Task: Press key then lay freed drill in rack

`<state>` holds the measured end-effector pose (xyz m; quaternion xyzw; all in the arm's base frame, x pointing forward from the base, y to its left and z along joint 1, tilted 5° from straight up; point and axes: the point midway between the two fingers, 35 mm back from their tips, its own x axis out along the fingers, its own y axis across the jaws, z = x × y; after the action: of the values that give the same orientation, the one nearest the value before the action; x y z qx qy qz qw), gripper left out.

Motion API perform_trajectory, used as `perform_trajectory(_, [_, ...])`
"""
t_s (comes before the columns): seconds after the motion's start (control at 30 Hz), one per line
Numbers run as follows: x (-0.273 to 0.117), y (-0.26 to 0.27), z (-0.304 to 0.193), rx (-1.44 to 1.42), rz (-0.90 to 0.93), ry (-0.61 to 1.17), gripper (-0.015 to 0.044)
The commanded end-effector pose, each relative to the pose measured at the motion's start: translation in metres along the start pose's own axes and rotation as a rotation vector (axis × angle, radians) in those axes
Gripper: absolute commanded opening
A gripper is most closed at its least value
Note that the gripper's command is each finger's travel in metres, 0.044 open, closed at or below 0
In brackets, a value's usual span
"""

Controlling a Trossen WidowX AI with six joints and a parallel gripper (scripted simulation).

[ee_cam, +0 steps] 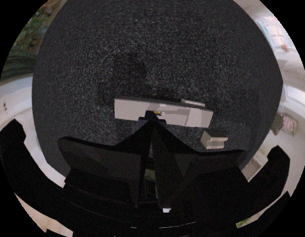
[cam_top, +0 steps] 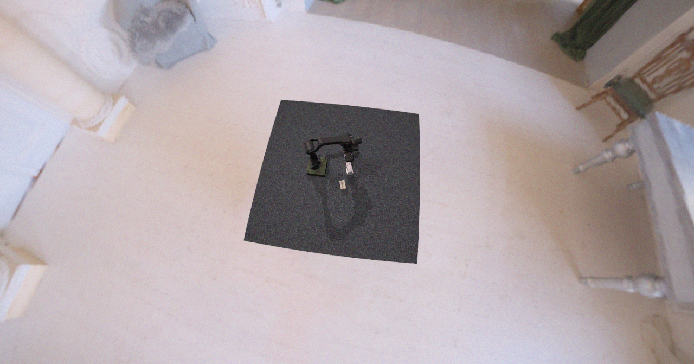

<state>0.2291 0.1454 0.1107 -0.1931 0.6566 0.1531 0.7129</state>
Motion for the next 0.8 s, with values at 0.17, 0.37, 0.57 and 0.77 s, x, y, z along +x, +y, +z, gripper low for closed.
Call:
perform_trajectory(0.17, [0.0182,0.0003,-0.0081,-0.007,-0.005,0.05,0.0])
perform_trajectory(0.37, [0.0201,0.0003,-0.0084,-0.007,-0.005,0.05,0.0])
perform_trajectory(0.57, [0.022,0.0003,-0.0087,-0.007,-0.005,0.05,0.0])
perform_trajectory(0.77, [0.0239,0.0003,-0.0089,-0.007,-0.005,0.05,0.0])
